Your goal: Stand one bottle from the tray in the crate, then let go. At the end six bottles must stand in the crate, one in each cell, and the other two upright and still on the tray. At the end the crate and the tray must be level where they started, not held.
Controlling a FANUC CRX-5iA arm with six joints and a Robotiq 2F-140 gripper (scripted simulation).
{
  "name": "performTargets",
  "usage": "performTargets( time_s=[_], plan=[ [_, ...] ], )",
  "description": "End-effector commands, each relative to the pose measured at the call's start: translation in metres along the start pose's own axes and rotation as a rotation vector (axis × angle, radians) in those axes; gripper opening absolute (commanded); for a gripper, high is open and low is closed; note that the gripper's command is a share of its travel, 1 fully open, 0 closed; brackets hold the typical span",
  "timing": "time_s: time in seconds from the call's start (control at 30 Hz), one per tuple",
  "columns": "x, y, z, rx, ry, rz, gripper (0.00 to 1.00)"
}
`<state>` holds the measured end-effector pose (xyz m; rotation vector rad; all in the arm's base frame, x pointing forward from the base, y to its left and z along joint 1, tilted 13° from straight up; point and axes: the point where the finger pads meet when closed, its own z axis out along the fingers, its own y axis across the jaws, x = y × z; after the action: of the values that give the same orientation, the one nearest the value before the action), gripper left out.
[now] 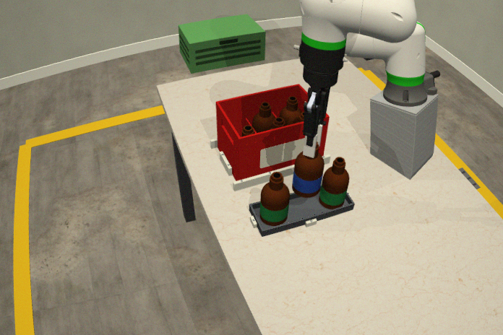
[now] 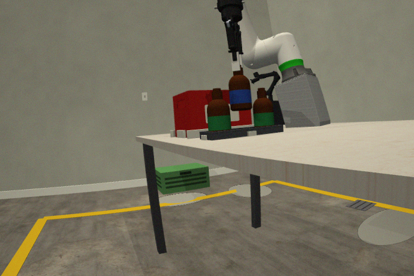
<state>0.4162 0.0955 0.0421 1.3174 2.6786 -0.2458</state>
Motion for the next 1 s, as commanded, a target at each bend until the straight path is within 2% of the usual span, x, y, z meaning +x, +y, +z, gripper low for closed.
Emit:
performTargets(
  time_s=[0.0,0.57,0.97],
  plan=[
    [0.0000,0.0002,-0.0002,0.000,0.000,0.000,0.00],
    [0.0000,0.0002,-0.0015,0.000,0.000,0.000,0.00],
    [0.0000,0.0002,-0.0102,0.000,0.000,0.000,0.00]
  ],
)
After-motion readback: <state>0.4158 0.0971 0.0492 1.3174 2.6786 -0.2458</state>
